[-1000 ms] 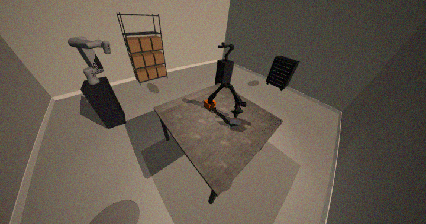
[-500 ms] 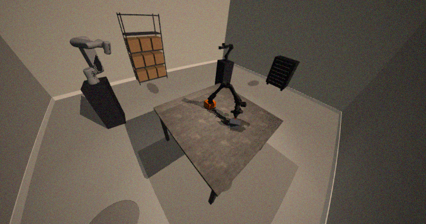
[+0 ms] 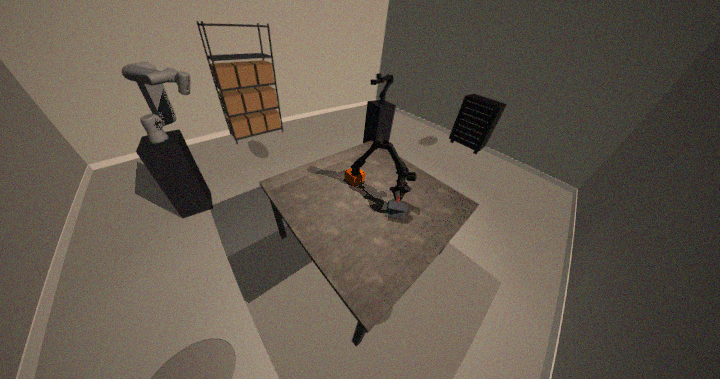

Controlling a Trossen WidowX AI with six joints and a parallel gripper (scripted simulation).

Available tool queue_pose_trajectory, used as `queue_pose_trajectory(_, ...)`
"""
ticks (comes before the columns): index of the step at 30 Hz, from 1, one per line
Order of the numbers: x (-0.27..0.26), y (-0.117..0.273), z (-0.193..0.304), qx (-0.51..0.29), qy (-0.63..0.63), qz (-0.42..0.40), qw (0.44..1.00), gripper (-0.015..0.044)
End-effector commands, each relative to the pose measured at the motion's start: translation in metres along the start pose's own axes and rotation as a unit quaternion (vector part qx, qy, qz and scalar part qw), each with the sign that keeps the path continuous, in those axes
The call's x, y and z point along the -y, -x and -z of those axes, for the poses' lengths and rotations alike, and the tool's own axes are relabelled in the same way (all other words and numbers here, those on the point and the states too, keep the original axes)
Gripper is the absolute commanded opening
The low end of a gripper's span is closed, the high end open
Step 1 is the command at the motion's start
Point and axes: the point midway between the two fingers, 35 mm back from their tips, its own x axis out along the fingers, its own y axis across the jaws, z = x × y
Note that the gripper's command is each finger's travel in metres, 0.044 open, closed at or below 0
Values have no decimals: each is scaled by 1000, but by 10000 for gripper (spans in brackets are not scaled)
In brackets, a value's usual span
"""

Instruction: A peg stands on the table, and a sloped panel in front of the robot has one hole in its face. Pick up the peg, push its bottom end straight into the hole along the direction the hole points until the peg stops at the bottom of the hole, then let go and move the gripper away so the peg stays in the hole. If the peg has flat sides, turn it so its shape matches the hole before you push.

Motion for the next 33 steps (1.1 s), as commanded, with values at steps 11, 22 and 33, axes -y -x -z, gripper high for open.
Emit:
queue_pose_trajectory(11,0,19,-3,1,1,-2,1000,440)
queue_pose_trajectory(22,-1,42,-5,2,2,-5,1000,440)
queue_pose_trajectory(33,-2,64,-6,2,3,-6,1000,440)
